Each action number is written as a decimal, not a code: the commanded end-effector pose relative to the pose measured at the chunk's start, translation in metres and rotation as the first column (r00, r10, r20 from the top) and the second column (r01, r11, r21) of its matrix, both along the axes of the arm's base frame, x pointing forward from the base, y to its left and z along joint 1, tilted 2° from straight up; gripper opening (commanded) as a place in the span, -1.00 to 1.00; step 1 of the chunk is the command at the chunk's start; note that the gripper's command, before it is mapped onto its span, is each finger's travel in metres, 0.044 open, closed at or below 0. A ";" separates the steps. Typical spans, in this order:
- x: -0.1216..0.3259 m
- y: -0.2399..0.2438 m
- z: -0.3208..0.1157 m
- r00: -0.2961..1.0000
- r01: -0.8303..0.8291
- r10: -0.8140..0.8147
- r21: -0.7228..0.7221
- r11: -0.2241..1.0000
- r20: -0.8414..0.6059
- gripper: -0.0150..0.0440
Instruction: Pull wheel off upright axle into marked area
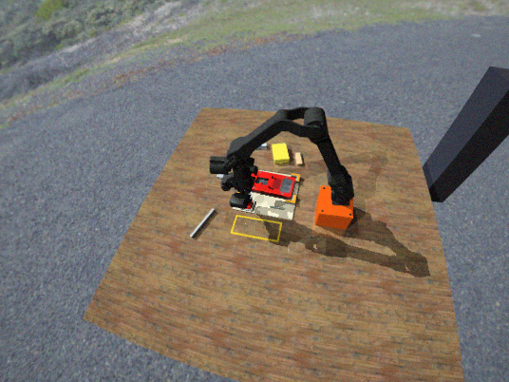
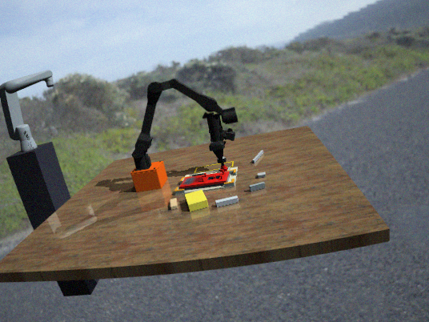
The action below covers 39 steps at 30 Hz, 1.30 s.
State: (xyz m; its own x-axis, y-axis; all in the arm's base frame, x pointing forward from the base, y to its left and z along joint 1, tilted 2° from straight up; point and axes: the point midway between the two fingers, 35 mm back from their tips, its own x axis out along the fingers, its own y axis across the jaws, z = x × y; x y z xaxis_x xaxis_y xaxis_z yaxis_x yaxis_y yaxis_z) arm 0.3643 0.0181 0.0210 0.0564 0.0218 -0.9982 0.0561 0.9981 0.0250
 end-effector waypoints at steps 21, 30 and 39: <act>0.000 0.000 0.014 1.000 0.000 0.000 0.003 1.000 0.010 -0.49; -0.001 0.000 0.017 1.000 0.000 0.000 0.003 1.000 0.010 -0.49; -0.001 -0.001 0.024 1.000 0.000 0.000 0.003 1.000 0.010 -0.49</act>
State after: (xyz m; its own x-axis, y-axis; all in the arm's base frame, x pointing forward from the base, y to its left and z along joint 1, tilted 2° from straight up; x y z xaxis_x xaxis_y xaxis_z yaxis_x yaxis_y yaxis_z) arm 0.3612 0.0173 0.0356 0.0526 0.0224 -0.9984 0.0584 0.9980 0.0255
